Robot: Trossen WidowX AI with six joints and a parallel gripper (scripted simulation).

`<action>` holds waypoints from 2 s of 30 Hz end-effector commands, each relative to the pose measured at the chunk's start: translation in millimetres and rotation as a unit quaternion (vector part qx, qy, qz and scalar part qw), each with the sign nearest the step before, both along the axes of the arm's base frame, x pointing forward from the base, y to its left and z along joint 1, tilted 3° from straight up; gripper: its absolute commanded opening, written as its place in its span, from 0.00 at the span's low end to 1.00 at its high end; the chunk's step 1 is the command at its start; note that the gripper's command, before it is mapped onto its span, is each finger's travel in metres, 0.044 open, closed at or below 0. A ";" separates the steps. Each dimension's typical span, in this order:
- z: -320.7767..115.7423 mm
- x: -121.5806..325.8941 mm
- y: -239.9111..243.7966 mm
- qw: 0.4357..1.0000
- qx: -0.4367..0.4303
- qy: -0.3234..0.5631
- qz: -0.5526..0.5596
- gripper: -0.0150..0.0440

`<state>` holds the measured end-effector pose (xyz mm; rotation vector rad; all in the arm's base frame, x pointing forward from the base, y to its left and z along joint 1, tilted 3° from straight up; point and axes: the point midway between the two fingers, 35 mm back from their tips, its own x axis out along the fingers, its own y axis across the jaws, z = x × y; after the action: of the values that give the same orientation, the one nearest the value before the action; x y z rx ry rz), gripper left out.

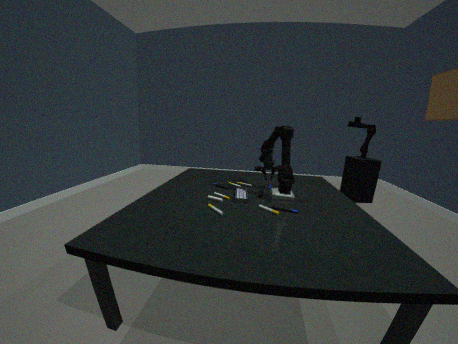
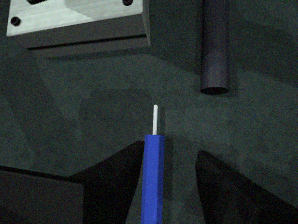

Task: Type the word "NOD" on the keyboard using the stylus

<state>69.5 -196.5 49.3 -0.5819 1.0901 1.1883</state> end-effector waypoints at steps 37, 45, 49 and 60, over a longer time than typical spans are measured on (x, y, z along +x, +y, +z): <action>-18.7 -21.1 -11.9 0.996 0.016 -0.070 0.053 0.51; -23.7 -21.5 -12.0 0.996 0.016 -0.070 0.053 0.51; -25.7 -21.8 -12.2 0.996 0.016 -0.070 0.053 0.51; -32.7 -22.4 -12.3 0.996 0.016 -0.070 0.053 0.51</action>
<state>47.4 -210.8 20.2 -0.6946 0.9373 1.2301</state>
